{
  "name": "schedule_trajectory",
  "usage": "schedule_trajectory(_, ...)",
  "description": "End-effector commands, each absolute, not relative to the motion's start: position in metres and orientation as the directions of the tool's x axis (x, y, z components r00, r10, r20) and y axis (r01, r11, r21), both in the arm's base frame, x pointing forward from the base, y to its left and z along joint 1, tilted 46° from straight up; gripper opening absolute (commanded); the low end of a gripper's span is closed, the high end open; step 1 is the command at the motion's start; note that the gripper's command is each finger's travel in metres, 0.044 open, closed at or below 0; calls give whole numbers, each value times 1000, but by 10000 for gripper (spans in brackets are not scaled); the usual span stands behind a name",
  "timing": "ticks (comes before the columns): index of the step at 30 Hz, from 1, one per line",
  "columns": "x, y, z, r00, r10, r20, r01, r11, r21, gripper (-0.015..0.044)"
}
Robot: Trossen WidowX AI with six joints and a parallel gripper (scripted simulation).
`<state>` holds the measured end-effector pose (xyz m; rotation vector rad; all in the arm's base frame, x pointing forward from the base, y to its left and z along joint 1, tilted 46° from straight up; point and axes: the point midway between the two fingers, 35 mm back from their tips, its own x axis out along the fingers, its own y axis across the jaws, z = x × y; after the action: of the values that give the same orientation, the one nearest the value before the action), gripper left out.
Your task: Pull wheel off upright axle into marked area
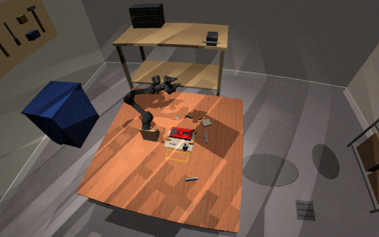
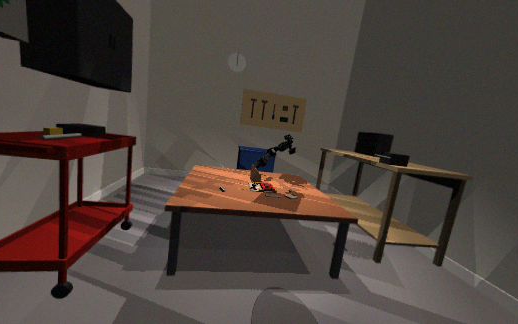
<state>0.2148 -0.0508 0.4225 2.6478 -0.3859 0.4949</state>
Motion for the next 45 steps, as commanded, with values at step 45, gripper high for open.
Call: schedule_trajectory(45,377,-105,79,405,394,-825,487,671,560,300)
